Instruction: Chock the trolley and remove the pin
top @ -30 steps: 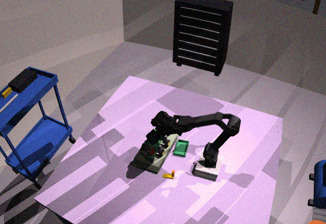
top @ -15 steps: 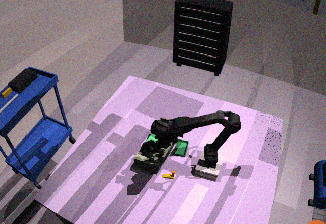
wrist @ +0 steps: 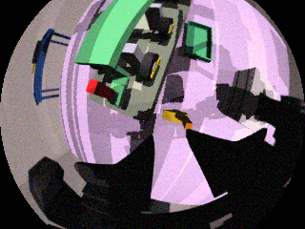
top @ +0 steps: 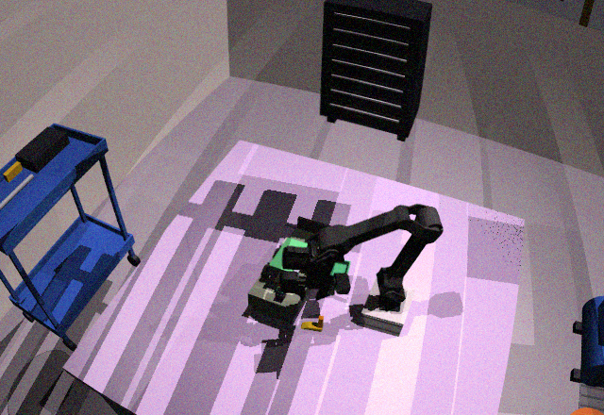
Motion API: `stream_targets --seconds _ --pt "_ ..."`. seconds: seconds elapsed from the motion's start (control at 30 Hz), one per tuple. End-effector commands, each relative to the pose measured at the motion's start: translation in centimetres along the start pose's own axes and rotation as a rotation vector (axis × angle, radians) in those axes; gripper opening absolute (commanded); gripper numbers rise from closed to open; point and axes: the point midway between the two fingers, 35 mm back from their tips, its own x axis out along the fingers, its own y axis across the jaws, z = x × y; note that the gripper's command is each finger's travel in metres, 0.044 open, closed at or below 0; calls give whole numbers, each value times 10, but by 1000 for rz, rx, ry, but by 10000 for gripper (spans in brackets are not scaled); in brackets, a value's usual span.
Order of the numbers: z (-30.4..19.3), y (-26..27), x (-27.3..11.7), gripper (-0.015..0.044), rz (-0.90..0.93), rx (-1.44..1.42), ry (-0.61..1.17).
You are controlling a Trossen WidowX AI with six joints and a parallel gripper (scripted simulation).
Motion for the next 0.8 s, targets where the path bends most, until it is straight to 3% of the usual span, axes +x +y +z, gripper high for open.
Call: stream_targets --seconds 0.0,0.33,0.77 --pt "-11 -16 4 190 -91 141 24" --pt "-21 -31 6 190 -176 281 26" --pt "-23 -39 47 190 -176 281 27"
